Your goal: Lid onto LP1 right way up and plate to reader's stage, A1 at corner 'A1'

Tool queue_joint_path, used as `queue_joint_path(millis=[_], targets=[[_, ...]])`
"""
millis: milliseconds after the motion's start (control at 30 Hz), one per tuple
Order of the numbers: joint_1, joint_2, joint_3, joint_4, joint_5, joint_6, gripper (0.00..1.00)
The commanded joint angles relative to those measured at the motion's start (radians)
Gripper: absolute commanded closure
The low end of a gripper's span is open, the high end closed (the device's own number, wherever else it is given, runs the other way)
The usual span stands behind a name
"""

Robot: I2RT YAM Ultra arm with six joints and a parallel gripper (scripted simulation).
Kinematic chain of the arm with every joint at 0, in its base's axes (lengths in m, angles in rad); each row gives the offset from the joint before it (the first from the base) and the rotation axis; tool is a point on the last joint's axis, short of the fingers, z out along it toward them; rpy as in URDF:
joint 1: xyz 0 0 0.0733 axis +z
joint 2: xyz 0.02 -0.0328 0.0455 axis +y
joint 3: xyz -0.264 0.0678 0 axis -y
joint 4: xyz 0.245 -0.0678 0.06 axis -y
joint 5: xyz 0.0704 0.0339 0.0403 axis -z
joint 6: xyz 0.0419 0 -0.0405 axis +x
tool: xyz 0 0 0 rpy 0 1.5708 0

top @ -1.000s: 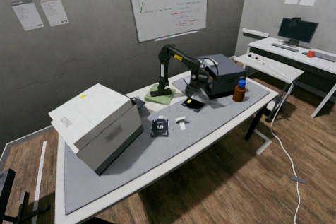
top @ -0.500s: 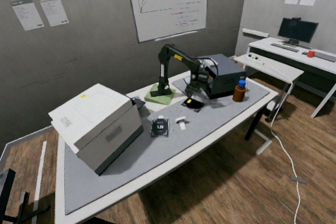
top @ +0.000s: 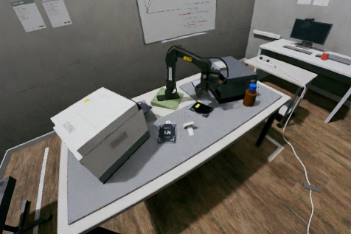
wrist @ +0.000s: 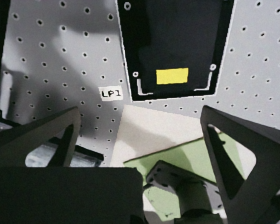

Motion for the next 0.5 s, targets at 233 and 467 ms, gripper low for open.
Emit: queue_joint_path(millis=[233,467], targets=[[0.149,-0.051,0.072,-0.057,0.035,0.301,0.0],[0.227,-0.056,0.09,-0.082,0.051,0.416,0.0]])
